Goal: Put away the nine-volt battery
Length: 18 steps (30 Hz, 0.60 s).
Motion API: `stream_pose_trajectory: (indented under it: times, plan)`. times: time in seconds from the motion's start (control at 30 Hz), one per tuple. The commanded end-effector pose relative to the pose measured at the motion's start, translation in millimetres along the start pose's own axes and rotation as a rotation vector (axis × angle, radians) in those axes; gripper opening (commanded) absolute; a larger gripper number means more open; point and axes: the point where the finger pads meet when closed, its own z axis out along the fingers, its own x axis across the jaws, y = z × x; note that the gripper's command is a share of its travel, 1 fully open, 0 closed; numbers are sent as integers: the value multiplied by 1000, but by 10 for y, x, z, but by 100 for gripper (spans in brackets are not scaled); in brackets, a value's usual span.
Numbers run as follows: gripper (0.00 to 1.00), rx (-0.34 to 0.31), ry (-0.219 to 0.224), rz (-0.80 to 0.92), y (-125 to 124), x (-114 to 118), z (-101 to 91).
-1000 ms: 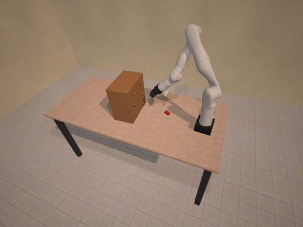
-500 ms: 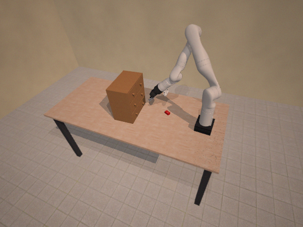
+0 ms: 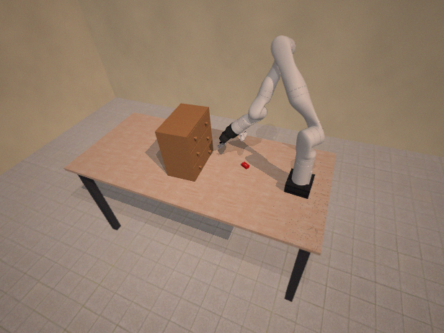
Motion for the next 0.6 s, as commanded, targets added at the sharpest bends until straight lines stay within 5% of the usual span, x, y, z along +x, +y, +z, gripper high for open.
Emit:
stream_pose_trajectory:
  times: [0.0, 0.57]
  plan:
    - [67, -2, -1, -1, 9, -2, -2]
    - [67, -2, -1, -1, -1, -2, 29]
